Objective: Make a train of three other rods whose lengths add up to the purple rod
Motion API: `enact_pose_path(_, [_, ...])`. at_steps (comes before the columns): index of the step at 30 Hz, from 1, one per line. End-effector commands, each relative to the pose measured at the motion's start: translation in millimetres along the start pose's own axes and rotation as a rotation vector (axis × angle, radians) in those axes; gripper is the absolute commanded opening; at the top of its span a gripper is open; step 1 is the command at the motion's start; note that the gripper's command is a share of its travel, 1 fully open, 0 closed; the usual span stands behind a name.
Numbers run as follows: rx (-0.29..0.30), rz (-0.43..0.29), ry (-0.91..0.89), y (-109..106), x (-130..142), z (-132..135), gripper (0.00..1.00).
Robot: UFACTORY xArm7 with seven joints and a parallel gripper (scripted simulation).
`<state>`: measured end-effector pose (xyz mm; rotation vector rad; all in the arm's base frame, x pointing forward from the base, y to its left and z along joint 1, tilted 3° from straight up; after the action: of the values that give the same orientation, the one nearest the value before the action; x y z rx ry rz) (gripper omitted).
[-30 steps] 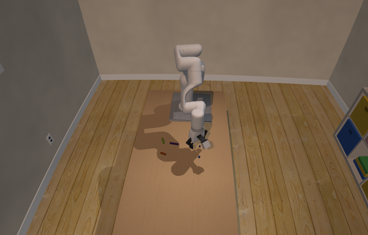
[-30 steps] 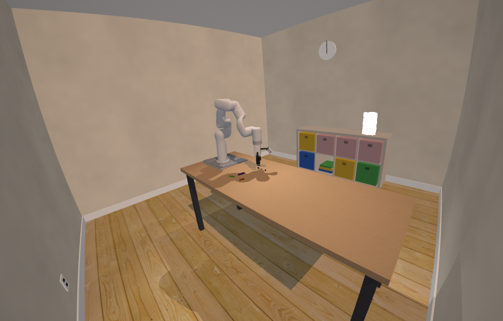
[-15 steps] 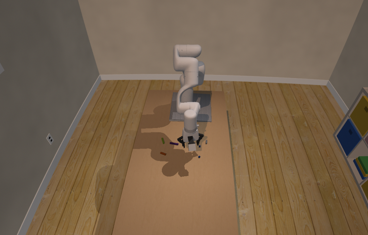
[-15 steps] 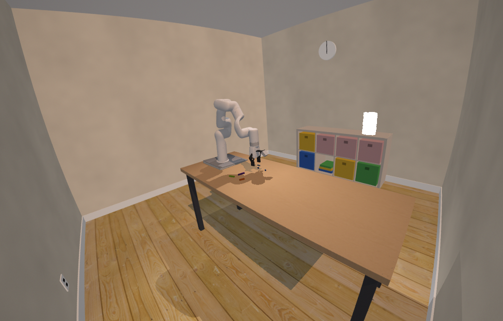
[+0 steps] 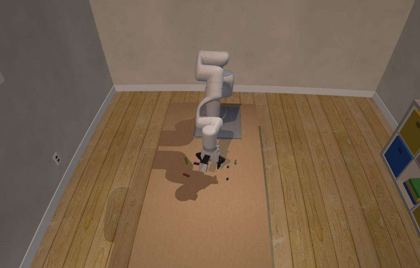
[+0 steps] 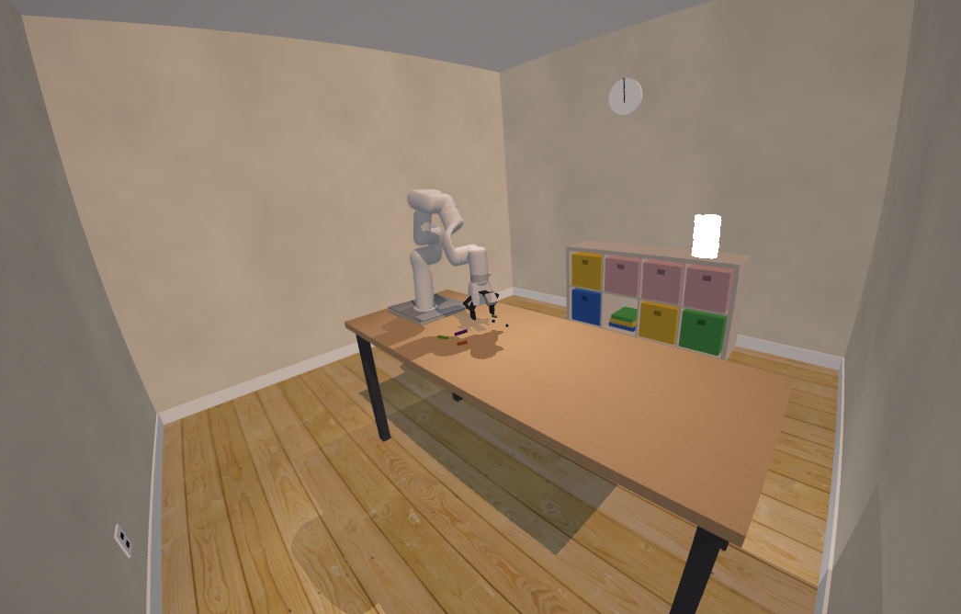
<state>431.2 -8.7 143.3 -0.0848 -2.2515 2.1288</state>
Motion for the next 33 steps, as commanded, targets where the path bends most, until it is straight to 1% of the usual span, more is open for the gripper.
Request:
enact_pose_path(1, [0.009,0.004,0.167,-1,-2,13,1.00])
enact_pose_path(6, [0.009,0.005,0.326,-2,-3,27,1.00])
enact_pose_path(8, [0.009,0.005,0.326,-2,-3,27,1.00])
enact_pose_path(9, [0.009,0.005,0.419,-2,-3,35,1.00])
enact_pose_path(23, [0.007,0.009,0.849,-3,-1,72,1.00])
enact_pose_path(25, [0.007,0.009,0.849,-3,-1,72,1.00])
enact_pose_path(26, [0.007,0.010,0.934,-3,0,79,1.00])
enact_pose_path(33, [0.006,0.013,1.148,-3,2,98,1.00])
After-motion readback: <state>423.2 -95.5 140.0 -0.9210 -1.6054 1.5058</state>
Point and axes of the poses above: the point where the finger pads meet when closed, its own y axis out along the fingers, its own z axis across the jaws, x = y × z, the point moved 8 cm from there along -y, back along the fingers, and after that the axes turned 10 degrees about -y, right-handed, at the moved point
